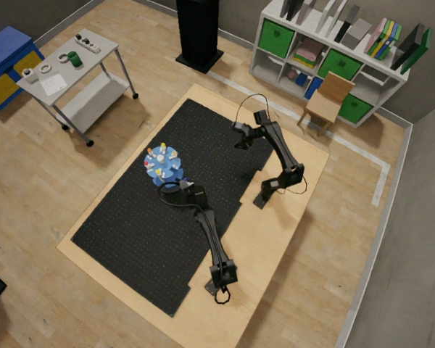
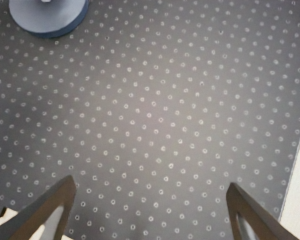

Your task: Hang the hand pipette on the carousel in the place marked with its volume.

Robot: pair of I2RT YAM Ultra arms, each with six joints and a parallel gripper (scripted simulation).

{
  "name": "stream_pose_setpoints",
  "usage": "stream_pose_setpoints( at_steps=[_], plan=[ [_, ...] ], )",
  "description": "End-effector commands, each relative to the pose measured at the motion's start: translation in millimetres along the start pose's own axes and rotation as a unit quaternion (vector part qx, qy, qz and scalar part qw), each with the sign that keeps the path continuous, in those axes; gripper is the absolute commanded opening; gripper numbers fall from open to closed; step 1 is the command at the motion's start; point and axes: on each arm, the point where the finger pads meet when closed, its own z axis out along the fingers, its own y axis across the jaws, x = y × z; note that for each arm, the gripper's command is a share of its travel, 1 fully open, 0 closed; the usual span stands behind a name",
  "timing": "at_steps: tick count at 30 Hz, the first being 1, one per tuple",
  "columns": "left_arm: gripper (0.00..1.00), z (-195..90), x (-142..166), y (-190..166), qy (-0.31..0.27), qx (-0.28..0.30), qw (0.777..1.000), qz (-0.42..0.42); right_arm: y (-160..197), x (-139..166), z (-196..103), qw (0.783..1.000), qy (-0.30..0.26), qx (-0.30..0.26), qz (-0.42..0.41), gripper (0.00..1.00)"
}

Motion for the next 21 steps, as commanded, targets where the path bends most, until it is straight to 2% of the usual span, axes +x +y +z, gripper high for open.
stream_pose_setpoints(
  at_steps=[1, 2, 7, 9, 11, 13, 19, 20, 21],
  plan=[
    [0.12, -9.5, -17.0, -3.6, -0.056, 0.001, 0.998, 0.006, -3.1, -8.2, -5.4, 1.000, -0.016, 0.006, -0.009, 1.00],
    [0.12, -9.5, -17.0, -3.6, -0.056, 0.001, 0.998, 0.006, -3.1, -8.2, -5.4, 1.000, -0.016, 0.006, -0.009, 1.00],
    [0.12, -14.9, -32.6, -3.6, -0.148, 0.001, 0.989, 0.005, -3.1, -8.2, -5.4, 1.000, -0.016, 0.006, -0.009, 1.00],
    [0.12, -14.9, -33.4, -1.5, -0.150, -0.001, 0.989, 0.004, -3.1, -8.2, -5.4, 1.000, -0.016, 0.006, -0.009, 1.00],
    [0.12, -1.7, -25.5, -0.2, -0.134, -0.005, 0.991, 0.006, -3.1, -8.2, -5.4, 1.000, -0.016, 0.006, -0.009, 1.00],
    [0.12, -17.4, -46.4, -1.2, -0.161, -0.001, 0.987, 0.001, -3.1, -8.2, -5.4, 1.000, -0.016, 0.006, -0.009, 1.00],
    [0.12, -18.7, -47.5, -1.2, -0.163, -0.001, 0.987, 0.000, -3.1, -8.2, -5.4, 1.000, -0.016, 0.006, -0.009, 1.00],
    [0.12, -16.0, -36.6, -1.3, -0.168, -0.001, 0.986, 0.004, -3.1, -8.2, -5.4, 1.000, -0.016, 0.006, -0.009, 1.00],
    [0.12, -17.2, -39.5, -2.5, -0.186, 0.000, 0.983, 0.004, -3.1, -8.2, -5.4, 1.000, -0.016, 0.006, -0.009, 1.00]
  ],
)
